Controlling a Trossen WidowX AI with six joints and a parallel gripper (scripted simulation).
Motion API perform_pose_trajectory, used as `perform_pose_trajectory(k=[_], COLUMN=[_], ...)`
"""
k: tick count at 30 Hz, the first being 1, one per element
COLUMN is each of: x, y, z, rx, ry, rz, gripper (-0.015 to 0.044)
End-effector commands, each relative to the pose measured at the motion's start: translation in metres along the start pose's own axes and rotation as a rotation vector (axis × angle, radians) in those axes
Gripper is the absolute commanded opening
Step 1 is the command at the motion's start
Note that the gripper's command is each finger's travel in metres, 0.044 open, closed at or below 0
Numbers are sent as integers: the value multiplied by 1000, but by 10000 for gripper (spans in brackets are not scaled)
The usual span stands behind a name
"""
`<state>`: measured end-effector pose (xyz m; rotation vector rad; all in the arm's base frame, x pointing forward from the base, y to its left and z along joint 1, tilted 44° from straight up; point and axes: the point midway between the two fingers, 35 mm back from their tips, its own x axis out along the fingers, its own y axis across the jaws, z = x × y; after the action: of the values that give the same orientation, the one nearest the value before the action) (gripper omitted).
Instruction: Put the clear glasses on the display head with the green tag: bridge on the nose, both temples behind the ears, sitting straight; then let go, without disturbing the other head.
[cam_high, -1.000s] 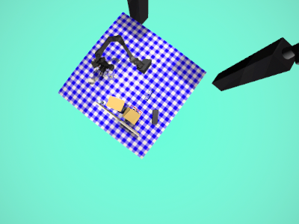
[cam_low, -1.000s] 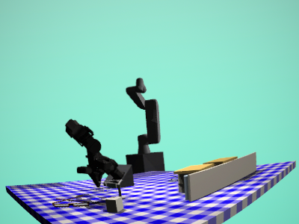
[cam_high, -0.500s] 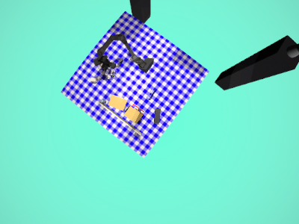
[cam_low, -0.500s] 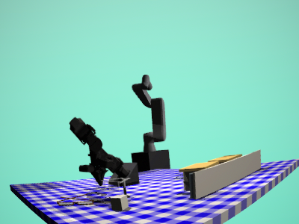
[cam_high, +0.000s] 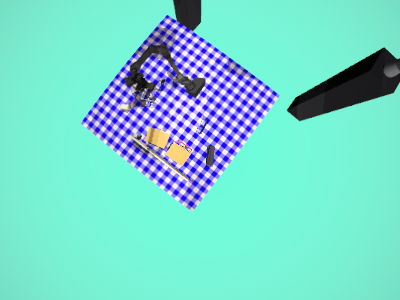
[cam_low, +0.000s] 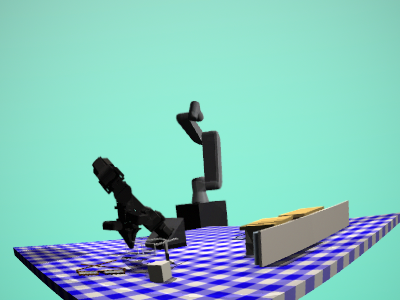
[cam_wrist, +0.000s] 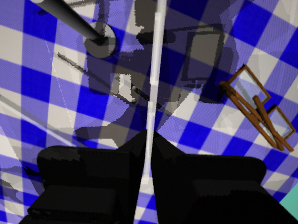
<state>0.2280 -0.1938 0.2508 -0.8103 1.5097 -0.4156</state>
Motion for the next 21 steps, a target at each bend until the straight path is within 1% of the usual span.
perform_pose_trajectory(k=[1, 21], x=[0, -1], y=[-2, -4], z=[-4, -13], rx=[1, 1], ry=[-2, -2], rz=[-2, -3], gripper=[0, 0])
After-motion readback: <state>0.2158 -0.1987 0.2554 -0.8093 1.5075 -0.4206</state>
